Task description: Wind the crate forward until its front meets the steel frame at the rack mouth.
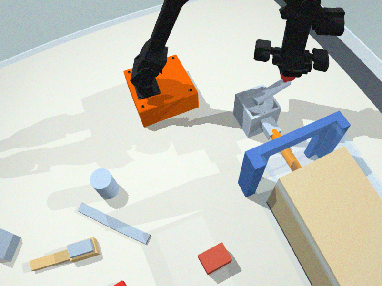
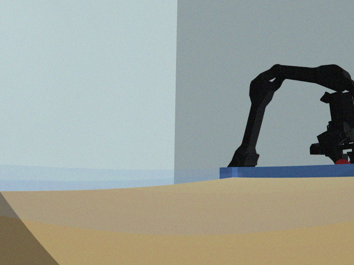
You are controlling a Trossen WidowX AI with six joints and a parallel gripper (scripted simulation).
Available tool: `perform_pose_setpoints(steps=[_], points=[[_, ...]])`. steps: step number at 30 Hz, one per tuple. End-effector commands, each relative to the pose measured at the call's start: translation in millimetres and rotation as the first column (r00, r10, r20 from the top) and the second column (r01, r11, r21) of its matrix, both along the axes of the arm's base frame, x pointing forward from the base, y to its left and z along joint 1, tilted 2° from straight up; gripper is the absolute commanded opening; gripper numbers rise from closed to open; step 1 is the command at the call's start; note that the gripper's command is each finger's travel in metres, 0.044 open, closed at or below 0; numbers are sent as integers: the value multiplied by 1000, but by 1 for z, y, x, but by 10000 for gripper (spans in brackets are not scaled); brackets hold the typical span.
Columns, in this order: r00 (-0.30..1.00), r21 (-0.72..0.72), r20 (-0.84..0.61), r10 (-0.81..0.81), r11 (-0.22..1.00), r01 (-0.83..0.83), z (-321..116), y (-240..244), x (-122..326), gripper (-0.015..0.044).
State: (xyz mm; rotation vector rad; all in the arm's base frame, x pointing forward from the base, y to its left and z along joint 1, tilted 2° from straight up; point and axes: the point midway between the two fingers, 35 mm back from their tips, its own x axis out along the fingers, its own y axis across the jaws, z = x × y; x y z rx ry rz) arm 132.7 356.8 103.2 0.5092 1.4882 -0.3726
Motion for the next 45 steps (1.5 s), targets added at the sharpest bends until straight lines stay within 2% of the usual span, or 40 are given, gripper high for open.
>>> perform_pose_setpoints(steps=[1,45], points=[[999,-10,-31,11,1000,-11,-2,-6,-17,0],[999,-15,-36,10,1000,-11,-7,-56,-64,0]])
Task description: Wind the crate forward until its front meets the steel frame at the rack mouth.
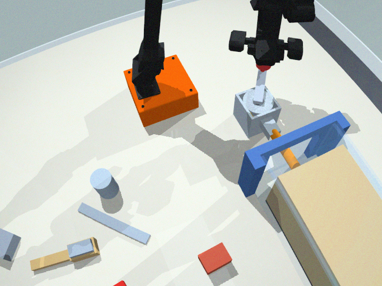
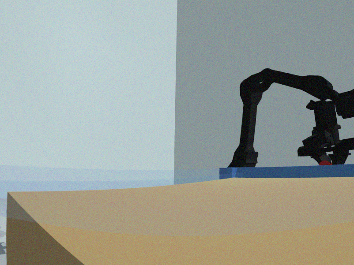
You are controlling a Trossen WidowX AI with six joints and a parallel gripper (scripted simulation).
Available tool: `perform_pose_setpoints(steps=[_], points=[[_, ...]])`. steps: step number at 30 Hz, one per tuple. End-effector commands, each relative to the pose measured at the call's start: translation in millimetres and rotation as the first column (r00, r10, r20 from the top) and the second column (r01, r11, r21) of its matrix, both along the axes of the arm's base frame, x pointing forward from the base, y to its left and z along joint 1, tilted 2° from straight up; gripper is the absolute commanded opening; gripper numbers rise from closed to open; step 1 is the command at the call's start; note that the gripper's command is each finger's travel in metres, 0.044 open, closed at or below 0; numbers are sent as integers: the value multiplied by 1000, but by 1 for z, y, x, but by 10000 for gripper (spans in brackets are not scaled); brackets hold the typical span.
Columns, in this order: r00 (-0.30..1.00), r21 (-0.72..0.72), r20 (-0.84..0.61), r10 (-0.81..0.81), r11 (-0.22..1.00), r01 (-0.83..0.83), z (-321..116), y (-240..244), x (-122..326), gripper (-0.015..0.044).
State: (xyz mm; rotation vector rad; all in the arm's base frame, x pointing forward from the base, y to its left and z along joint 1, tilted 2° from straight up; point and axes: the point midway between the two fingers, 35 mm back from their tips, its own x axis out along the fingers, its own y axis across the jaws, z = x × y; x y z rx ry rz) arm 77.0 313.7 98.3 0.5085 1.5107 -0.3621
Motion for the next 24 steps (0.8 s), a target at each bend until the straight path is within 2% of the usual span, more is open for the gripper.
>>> perform_pose_setpoints(steps=[1,24], points=[[1000,-26,-17,1,1000,-1,-2,-14,-9,0],[1000,-30,-18,1,1000,-1,-5,-51,-15,0]])
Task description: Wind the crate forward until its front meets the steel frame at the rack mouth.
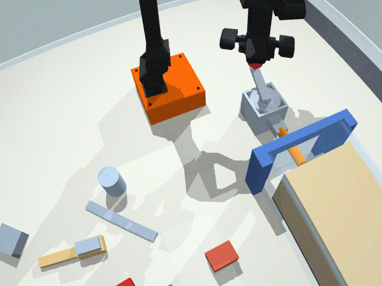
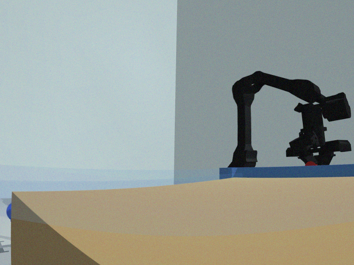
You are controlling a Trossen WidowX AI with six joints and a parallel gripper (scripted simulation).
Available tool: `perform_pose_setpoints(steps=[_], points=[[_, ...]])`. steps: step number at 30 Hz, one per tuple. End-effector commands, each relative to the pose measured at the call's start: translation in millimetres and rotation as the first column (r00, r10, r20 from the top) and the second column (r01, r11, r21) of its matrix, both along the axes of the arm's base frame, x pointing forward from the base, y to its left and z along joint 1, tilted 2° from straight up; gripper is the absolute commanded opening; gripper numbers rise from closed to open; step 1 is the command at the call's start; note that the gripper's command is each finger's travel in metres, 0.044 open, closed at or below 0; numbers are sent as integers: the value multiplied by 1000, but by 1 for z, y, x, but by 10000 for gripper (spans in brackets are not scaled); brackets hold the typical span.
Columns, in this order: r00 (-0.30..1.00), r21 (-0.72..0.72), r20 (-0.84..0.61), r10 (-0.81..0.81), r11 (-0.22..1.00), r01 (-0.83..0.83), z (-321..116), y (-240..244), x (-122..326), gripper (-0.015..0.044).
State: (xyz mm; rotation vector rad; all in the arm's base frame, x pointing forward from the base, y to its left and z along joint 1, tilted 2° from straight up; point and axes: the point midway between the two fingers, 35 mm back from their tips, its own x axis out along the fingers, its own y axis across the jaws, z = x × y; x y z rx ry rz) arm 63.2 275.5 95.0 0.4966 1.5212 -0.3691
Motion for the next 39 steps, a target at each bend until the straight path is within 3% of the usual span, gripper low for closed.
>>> perform_pose_setpoints(steps=[1,39], points=[[1000,-21,-6,-3,1000,3,-2,-14,-2,0],[1000,-28,-2,-3,1000,3,-5,-82,26,0]])
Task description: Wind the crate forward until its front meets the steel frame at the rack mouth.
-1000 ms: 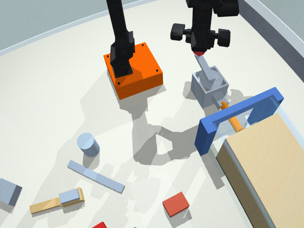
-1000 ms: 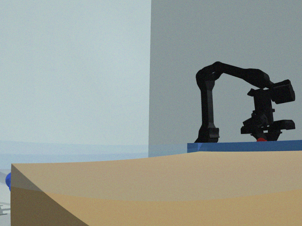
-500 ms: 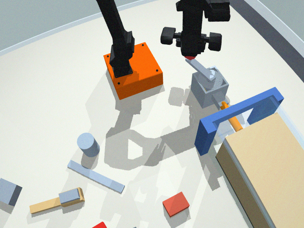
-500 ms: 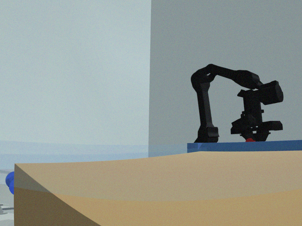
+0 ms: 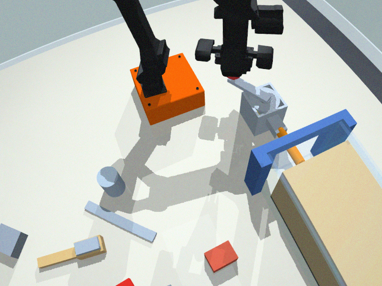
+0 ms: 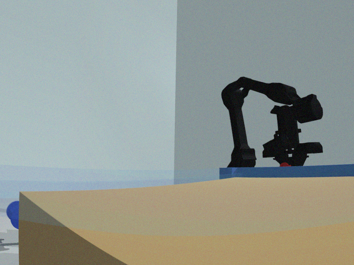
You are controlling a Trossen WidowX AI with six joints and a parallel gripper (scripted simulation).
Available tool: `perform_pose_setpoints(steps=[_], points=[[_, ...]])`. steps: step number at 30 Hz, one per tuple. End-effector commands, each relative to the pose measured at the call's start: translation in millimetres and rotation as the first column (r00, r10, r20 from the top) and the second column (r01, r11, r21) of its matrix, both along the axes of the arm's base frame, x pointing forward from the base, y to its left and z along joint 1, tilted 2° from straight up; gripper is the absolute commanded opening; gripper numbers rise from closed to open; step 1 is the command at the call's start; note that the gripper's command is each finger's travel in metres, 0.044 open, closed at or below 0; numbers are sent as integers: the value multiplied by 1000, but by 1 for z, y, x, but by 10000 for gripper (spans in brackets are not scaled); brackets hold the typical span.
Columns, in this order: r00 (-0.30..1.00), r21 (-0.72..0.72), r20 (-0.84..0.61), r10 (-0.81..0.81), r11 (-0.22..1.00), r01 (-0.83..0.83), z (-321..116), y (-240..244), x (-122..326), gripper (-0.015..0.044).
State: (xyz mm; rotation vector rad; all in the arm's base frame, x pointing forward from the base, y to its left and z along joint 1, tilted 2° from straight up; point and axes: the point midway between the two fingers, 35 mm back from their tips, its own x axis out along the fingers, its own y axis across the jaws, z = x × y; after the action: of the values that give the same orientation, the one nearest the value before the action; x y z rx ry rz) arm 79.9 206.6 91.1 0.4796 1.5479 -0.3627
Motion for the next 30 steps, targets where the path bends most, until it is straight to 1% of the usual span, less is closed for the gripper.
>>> perform_pose_setpoints(steps=[1,30], points=[[1000,-27,23,-20,999,21,-1,-14,11,0],[999,-30,27,-20,999,21,-1,-39,50,0]])
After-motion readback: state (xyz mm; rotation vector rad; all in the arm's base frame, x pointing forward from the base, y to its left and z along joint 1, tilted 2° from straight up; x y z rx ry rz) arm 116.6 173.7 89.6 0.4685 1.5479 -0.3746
